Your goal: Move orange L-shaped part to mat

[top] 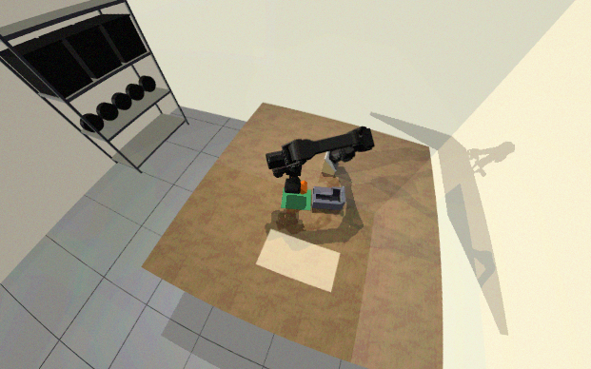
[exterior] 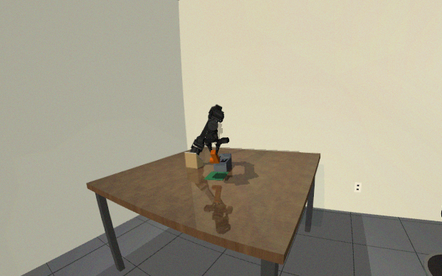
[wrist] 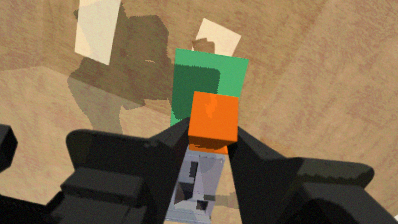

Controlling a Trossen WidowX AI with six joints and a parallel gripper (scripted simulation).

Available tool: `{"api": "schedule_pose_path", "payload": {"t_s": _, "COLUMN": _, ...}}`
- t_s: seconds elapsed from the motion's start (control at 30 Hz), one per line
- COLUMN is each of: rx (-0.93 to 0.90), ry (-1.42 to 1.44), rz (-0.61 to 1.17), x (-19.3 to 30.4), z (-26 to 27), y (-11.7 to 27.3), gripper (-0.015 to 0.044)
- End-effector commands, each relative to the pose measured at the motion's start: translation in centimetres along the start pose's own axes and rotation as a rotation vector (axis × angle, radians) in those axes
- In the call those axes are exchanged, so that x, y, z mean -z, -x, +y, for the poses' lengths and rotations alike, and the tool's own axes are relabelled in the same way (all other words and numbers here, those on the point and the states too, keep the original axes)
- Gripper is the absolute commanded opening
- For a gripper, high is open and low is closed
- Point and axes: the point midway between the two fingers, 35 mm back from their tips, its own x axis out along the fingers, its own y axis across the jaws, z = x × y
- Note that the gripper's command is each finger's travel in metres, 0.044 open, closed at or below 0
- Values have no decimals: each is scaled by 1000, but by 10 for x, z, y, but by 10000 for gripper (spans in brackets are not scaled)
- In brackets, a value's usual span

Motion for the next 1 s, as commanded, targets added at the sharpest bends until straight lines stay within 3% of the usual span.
{"api": "schedule_pose_path", "payload": {"t_s": 0.0, "rx": -1, "ry": -8, "rz": 7, "x": 1, "z": -1, "y": -8, "gripper": 0}}
{"api": "schedule_pose_path", "payload": {"t_s": 0.97, "rx": -2, "ry": -7, "rz": 9, "x": 2, "z": -1, "y": -55, "gripper": 0}}
